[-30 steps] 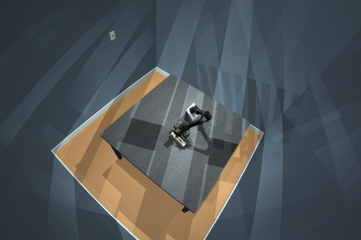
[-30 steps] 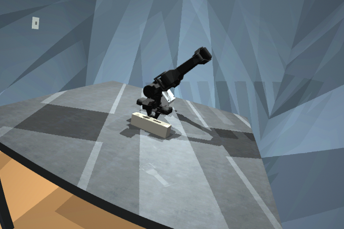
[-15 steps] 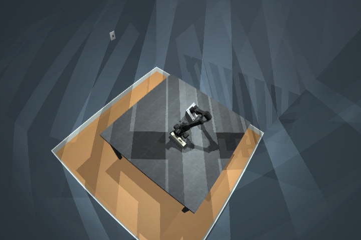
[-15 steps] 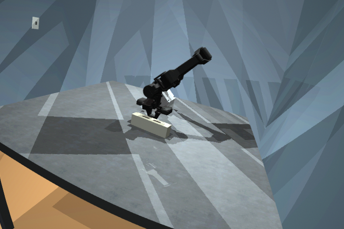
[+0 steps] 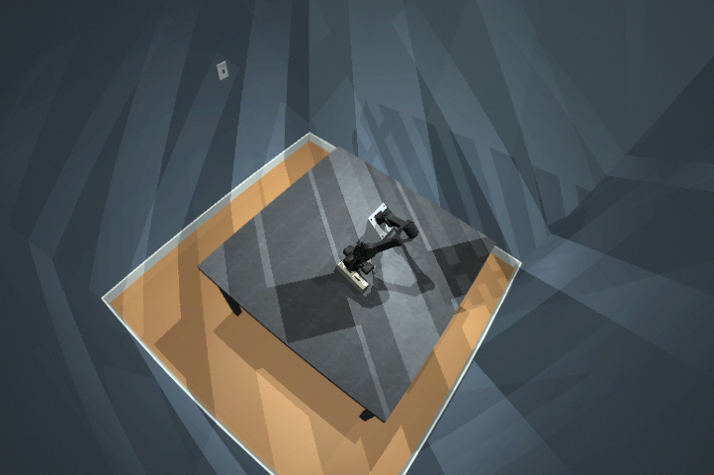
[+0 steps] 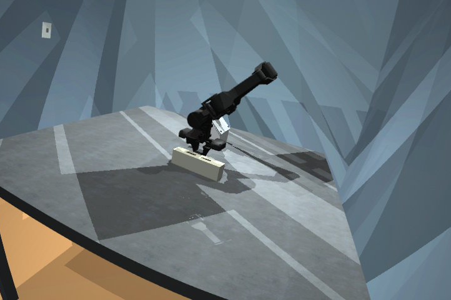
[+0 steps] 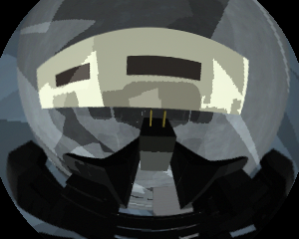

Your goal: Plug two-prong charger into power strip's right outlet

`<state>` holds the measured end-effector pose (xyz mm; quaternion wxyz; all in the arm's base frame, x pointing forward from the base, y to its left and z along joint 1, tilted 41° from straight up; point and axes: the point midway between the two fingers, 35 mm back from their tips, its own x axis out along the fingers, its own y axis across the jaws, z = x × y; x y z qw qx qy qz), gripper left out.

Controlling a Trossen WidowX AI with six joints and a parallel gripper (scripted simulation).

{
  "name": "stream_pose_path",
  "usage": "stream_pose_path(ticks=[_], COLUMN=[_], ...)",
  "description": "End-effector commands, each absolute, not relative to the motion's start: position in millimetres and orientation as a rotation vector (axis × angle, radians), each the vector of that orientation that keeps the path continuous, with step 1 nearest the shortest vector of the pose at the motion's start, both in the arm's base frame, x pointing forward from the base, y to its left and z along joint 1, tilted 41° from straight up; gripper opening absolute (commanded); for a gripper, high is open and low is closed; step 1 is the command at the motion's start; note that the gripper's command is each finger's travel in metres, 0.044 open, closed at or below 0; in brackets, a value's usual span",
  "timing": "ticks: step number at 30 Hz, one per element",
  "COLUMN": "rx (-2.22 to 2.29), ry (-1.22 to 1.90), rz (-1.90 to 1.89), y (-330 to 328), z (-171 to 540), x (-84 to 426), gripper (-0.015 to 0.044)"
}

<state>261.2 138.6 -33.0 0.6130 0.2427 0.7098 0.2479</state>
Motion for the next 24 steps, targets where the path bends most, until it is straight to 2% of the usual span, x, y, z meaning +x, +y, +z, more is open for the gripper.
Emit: stream_pose_path(ticks=[1,24], rx=[0.566,0.566], ry=[1.637,1.637], rz=[0.571,0.571], y=[139.2,139.2], z=[-32.1,-32.2], x=[263.1,267.5], gripper=[0.0000,0.0000])
